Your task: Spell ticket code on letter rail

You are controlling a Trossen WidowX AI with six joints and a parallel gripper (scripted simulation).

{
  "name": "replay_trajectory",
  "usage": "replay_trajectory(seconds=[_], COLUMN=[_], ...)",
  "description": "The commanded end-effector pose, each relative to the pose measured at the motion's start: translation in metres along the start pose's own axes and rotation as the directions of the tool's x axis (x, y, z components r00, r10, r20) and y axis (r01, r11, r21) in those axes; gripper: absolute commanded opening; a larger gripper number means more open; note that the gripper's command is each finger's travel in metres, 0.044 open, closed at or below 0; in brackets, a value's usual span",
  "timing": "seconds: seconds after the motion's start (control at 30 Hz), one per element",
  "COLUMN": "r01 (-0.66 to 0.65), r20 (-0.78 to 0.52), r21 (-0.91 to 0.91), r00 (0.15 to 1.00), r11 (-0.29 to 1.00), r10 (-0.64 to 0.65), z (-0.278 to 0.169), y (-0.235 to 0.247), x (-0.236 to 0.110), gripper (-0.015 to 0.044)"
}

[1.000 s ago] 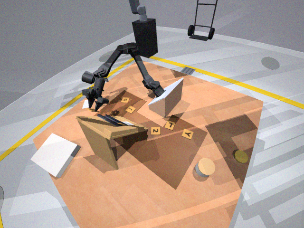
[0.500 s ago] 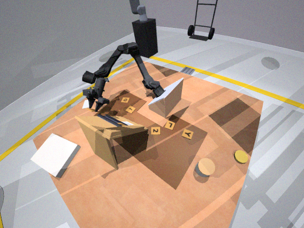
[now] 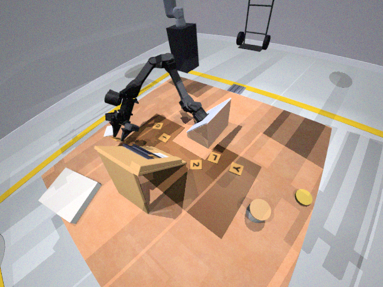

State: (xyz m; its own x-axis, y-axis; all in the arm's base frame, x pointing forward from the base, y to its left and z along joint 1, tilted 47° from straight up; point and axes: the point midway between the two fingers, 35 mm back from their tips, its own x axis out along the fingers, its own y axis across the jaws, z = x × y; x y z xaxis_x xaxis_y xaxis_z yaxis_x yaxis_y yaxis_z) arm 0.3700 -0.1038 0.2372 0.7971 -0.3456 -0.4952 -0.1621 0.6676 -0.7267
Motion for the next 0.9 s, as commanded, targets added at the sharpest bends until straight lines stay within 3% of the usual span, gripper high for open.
replay_trajectory(seconds=[0.0,0.87], r01=[-0.001,-0.002], r20=[-0.003,-0.004], r21=[0.002,0.002], r00=[1.000,1.000], r11=[1.000,1.000], r10=[0.001,0.002], z=[-0.001,-0.001], y=[0.003,0.017], x=[0.000,0.000], gripper=[0.0000,0.0000])
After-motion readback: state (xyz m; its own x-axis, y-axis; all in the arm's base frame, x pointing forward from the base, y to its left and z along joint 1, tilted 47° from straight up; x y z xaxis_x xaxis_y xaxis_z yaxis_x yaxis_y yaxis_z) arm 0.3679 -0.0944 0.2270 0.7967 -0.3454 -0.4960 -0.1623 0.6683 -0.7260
